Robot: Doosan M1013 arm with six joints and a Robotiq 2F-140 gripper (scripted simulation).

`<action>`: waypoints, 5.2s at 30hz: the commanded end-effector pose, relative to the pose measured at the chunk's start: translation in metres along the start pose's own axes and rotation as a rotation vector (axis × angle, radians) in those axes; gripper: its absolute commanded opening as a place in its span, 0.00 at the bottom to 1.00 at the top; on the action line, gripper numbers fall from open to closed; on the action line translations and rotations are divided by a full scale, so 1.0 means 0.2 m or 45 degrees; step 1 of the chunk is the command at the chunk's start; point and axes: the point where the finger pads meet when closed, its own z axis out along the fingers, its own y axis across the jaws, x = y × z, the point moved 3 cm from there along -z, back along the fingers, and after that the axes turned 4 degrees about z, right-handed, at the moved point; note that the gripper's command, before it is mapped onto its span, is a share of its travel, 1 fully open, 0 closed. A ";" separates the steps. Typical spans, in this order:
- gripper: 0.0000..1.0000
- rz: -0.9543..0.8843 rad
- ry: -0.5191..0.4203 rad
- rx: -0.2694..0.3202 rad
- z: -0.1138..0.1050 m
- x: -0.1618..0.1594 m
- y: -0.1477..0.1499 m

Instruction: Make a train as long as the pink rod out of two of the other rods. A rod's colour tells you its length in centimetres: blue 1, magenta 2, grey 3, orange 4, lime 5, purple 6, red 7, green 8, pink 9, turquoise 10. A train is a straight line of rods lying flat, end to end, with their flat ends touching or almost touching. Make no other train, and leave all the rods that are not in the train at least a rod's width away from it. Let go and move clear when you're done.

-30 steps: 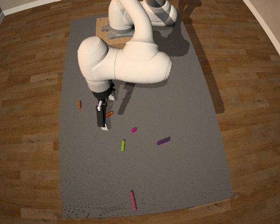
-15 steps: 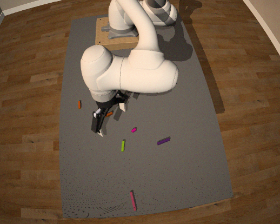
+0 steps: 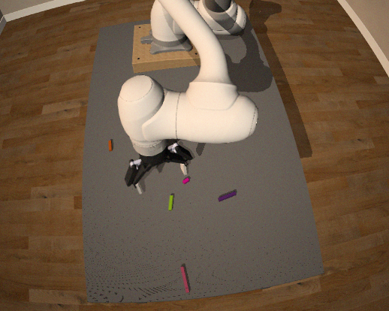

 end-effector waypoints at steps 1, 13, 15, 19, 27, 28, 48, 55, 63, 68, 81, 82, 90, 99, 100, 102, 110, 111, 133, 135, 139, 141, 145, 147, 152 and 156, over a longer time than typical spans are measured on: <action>1.00 0.213 0.009 0.013 0.01 -0.07 0.01; 1.00 0.618 0.007 0.014 0.04 -0.19 0.03; 1.00 0.648 0.007 0.015 0.04 -0.20 0.03; 0.23 0.657 0.007 0.015 0.04 -0.20 0.03; 0.23 0.657 0.007 0.015 0.04 -0.20 0.03; 0.23 0.657 0.007 0.015 0.04 -0.20 0.03; 0.23 0.657 0.007 0.015 0.04 -0.20 0.03; 0.23 0.657 0.007 0.015 0.04 -0.20 0.03; 0.23 0.657 0.007 0.015 0.05 -0.20 0.03; 0.23 0.657 0.007 0.015 0.06 -0.20 0.03; 0.23 0.657 0.007 0.015 0.13 -0.20 0.03; 0.23 0.657 0.007 0.015 0.14 -0.20 0.03; 0.23 0.657 0.007 0.015 0.21 -0.20 0.03; 0.23 0.657 0.007 0.015 0.25 -0.20 0.03; 0.23 0.657 0.007 0.015 0.26 -0.20 0.03; 0.23 0.657 0.007 0.015 0.27 -0.20 0.03; 0.23 0.657 0.007 0.015 0.30 -0.20 0.03; 0.23 0.657 0.007 0.015 0.30 -0.20 0.03; 0.23 0.657 0.007 0.015 0.30 -0.20 0.03; 0.23 0.657 0.007 0.015 0.30 -0.20 0.03; 0.23 0.657 0.007 0.015 0.30 -0.20 0.03; 0.23 0.657 0.007 0.015 0.30 -0.20 0.03; 0.23 0.657 0.007 0.015 0.30 -0.20 0.03; 0.23 0.657 0.007 0.015 0.30 -0.20 0.03; 0.23 0.657 0.007 0.015 0.30 -0.20 0.03; 0.23 0.657 0.007 0.015 0.30 -0.20 0.03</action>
